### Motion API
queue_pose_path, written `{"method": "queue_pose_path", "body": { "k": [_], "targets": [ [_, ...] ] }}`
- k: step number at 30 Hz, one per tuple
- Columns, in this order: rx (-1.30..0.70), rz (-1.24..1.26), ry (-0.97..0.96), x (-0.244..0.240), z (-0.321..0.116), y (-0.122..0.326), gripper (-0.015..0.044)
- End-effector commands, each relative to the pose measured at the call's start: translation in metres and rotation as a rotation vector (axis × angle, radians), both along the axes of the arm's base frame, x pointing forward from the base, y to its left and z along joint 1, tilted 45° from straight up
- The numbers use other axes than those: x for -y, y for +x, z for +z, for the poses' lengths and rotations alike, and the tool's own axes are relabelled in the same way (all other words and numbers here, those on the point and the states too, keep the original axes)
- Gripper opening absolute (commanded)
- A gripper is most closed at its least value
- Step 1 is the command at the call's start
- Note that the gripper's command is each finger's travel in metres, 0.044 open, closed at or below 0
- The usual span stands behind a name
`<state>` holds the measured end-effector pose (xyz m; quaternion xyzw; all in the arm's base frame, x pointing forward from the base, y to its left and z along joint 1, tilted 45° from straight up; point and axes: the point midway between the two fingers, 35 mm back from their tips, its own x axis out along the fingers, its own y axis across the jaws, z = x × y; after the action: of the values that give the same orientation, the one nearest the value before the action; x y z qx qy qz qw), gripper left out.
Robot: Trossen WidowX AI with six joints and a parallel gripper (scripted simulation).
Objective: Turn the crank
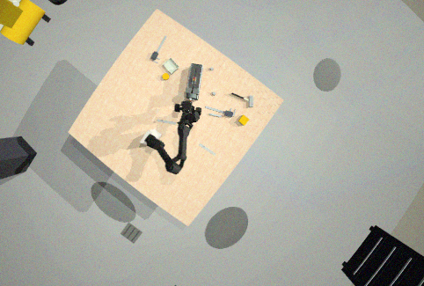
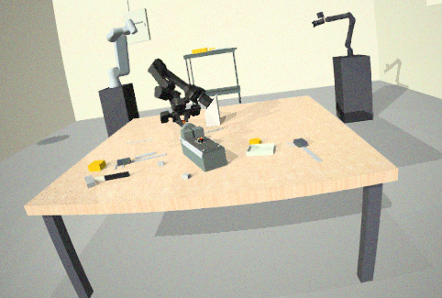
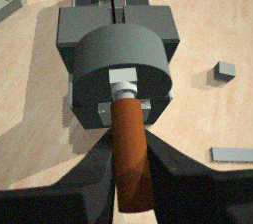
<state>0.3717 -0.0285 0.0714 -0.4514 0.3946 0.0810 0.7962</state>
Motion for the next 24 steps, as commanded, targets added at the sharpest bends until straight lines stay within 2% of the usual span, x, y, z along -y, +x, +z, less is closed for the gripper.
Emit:
{"method": "queue_pose_path", "body": {
  "k": [1, 24],
  "targets": [
    [-0.02, 0.011, 0.008, -0.0049, -0.0064, -0.0046, 0.0],
    [-0.02, 0.011, 0.008, -0.0054, -0.0092, -0.0057, 0.0]
  ]
}}
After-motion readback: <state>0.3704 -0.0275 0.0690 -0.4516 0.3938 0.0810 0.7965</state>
